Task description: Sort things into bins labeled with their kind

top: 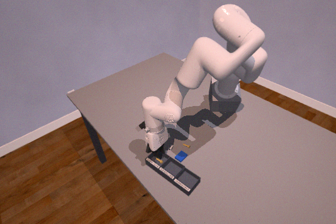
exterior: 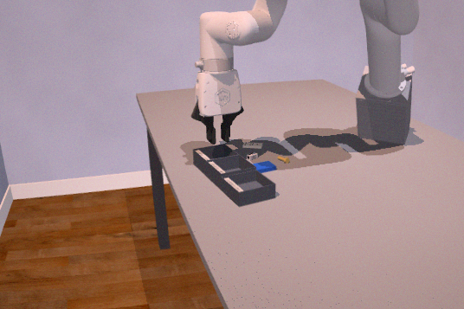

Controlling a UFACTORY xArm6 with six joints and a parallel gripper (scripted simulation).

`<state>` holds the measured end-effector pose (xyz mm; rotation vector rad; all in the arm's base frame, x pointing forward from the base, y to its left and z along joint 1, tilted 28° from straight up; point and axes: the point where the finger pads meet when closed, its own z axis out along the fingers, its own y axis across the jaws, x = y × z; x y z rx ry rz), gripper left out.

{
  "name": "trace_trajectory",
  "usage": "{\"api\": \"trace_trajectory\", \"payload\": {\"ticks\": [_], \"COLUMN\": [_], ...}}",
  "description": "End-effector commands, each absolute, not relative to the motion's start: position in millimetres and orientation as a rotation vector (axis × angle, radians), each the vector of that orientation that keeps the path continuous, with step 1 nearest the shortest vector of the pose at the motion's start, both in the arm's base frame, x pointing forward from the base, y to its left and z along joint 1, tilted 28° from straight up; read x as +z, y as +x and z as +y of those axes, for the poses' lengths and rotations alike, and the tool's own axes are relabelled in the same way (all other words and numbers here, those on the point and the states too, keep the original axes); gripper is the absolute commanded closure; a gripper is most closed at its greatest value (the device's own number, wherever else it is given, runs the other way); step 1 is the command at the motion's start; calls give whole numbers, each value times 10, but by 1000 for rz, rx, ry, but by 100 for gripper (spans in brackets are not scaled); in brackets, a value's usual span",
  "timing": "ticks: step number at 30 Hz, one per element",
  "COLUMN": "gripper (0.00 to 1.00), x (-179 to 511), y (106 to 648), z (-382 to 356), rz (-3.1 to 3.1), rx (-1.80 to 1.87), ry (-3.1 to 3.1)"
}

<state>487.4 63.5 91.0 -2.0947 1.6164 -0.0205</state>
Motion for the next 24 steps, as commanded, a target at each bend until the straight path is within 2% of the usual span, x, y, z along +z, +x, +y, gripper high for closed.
{"api": "trace_trajectory", "payload": {"ticks": [1, 19, 24], "gripper": [71, 71, 71], "x": [868, 546, 513], "y": [4647, 3351, 3225], "z": [644, 715, 736], "rz": [1492, 1493, 1493], "rx": [-62, -61, -61], "ry": [-2184, -2184, -2184]}}
